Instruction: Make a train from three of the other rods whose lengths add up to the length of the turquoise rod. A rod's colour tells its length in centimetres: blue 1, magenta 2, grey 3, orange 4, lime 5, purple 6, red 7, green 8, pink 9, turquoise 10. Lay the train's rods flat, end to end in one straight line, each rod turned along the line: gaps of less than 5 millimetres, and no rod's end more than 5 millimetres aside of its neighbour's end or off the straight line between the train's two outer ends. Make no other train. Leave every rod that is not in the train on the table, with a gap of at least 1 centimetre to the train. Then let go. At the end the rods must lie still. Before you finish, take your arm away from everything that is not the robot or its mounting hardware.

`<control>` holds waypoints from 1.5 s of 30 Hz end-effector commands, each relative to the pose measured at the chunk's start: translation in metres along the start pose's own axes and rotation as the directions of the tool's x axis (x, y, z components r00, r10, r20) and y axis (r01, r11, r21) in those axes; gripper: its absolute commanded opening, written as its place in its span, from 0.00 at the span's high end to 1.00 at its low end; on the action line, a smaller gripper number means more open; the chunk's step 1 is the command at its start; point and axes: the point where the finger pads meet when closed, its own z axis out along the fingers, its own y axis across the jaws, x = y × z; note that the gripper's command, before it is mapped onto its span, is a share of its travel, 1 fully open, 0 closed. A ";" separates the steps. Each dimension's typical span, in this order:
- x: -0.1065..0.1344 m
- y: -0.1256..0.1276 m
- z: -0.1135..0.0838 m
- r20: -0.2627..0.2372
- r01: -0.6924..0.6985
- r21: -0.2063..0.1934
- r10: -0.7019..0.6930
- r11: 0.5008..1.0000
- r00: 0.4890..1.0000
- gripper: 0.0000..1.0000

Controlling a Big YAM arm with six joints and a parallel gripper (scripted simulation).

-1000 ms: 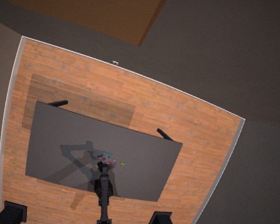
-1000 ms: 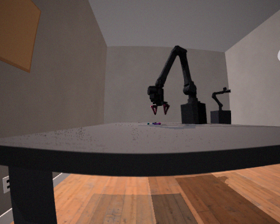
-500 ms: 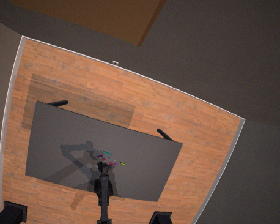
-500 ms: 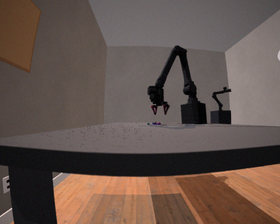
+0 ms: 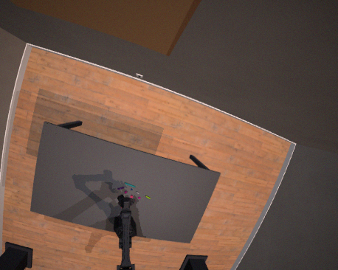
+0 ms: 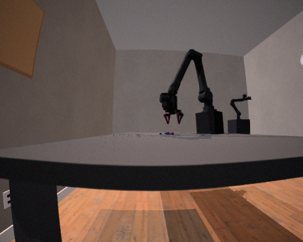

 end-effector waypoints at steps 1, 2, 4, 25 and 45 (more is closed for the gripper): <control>-0.014 -0.008 -0.001 0.014 -0.015 0.005 0.015 1.000 1.000 0.00; -0.014 -0.008 -0.001 0.014 -0.015 0.005 0.015 1.000 1.000 0.00; -0.014 -0.008 -0.001 0.014 -0.015 0.005 0.015 1.000 1.000 0.00; -0.014 -0.008 -0.001 0.014 -0.015 0.005 0.015 1.000 1.000 0.00; 0.022 -0.027 -0.002 0.012 0.019 0.004 -0.019 1.000 1.000 0.00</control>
